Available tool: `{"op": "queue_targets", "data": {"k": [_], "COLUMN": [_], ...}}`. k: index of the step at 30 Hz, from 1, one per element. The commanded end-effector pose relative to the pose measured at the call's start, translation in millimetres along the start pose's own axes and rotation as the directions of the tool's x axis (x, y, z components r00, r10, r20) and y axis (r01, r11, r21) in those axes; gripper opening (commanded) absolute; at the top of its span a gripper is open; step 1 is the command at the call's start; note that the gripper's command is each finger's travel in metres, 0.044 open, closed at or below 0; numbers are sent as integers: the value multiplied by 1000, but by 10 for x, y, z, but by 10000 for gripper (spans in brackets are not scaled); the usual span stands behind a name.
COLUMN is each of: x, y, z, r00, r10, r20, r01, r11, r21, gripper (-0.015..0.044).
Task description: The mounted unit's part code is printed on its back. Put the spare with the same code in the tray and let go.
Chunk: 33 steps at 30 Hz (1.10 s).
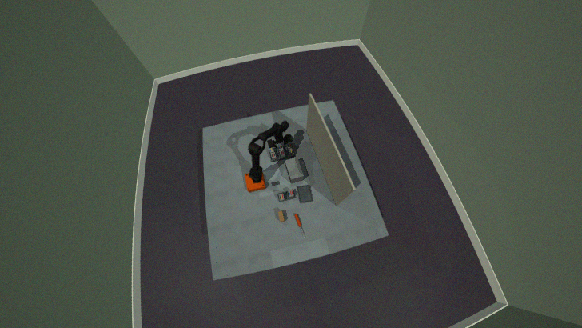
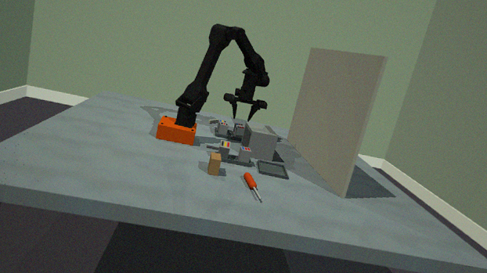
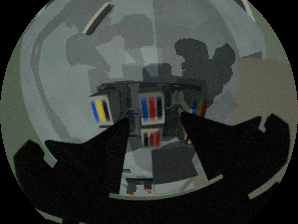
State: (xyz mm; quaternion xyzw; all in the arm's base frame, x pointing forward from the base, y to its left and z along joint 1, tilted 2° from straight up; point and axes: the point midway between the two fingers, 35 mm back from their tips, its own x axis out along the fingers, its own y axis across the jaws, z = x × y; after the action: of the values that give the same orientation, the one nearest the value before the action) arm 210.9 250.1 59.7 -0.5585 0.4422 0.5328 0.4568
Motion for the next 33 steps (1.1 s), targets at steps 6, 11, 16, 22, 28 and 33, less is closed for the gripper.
{"op": "queue_targets", "data": {"k": [6,11,16,22,28,33], "x": [162,245,328,426,524,579], "y": [-5,-4,-1,5,13,19], "z": [6,8,7,5,1,-3], "r00": [1000,1000,1000,1000,1000,1000], "r10": [0,0,0,0,0,1], "r20": [0,0,0,0,0,0], "r01": [0,0,0,0,0,-1], "r11": [1000,1000,1000,1000,1000,1000], "r21": [-1,-1,-1,-1,-1,-1], "gripper": [300,300,300,300,300,300]}}
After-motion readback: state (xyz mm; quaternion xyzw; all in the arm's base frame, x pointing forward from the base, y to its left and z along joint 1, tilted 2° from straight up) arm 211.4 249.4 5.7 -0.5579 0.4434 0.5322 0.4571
